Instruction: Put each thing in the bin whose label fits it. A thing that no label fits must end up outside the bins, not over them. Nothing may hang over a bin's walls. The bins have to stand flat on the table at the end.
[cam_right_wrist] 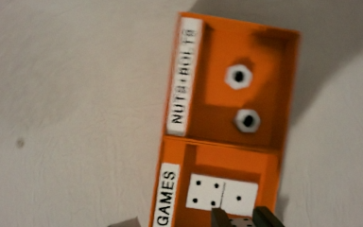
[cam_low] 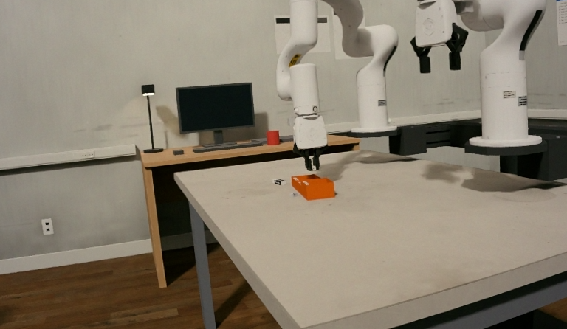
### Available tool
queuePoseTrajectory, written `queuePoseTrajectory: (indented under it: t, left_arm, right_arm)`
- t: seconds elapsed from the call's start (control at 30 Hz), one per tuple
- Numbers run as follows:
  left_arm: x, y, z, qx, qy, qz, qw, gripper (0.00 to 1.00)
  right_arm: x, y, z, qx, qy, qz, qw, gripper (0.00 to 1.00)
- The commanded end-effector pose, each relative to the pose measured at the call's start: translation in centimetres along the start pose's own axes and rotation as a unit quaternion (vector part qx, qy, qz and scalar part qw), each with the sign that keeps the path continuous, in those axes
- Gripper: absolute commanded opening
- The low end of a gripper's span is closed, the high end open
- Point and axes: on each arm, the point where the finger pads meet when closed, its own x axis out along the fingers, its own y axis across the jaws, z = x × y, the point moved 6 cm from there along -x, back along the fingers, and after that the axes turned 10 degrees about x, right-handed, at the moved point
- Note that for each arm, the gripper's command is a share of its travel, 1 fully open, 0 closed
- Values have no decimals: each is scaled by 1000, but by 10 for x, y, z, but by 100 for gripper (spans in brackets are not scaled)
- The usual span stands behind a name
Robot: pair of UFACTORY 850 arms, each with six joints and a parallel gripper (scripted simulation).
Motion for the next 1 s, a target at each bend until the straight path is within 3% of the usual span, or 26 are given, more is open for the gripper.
queuePoseTrajectory:
  t: [0.0,0.8,0.97]
  left_arm:
    - [0,0,1,0,-1,0,1000,100]
    - [0,0,1,0,-1,0,1000,100]
    - [0,0,1,0,-1,0,1000,100]
  right_arm:
    - [-1,3,3,65,12,-12,998,11]
    - [-1,0,2,65,12,-12,998,11]
    - [9,0,2,65,12,-12,998,11]
